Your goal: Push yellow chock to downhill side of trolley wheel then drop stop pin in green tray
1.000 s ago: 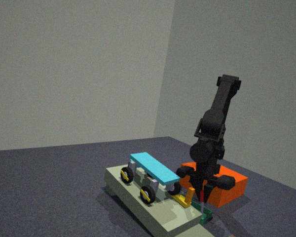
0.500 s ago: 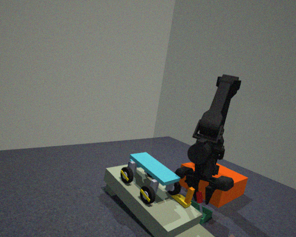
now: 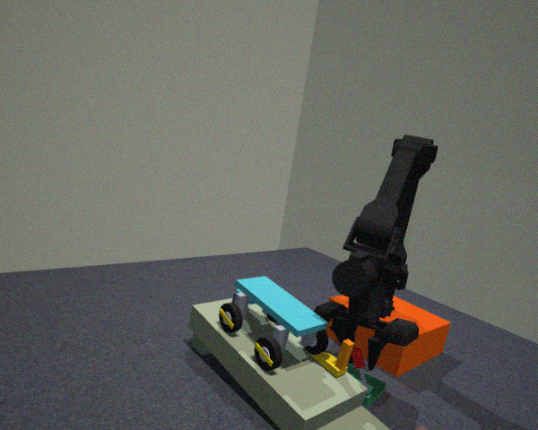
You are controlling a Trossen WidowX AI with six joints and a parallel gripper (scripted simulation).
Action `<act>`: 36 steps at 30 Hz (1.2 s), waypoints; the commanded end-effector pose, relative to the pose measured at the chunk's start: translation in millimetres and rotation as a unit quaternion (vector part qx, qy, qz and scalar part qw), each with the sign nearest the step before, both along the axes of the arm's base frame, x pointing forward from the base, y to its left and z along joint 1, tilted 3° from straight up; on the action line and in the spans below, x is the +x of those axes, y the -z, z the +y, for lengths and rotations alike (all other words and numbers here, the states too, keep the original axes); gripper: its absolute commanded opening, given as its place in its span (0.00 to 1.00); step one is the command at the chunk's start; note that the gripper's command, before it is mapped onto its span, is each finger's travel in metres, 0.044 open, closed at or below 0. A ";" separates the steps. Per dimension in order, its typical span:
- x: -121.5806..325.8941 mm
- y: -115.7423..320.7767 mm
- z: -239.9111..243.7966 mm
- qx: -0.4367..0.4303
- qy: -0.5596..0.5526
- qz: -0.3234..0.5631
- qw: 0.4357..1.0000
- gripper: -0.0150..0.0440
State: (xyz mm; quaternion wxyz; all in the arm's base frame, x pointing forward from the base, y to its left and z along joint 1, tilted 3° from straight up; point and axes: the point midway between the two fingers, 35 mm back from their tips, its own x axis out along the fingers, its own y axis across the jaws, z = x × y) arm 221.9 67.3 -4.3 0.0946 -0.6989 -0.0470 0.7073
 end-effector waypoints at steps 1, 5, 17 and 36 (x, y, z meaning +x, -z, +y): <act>-0.9 2.0 -2.3 0.003 -0.002 0.001 1.000 0.58; -0.8 3.2 -4.8 0.003 -0.002 0.001 1.000 0.58; -0.7 6.9 -11.8 0.002 -0.002 0.001 1.000 0.58; -0.7 13.2 -21.2 0.002 -0.002 0.001 1.000 0.58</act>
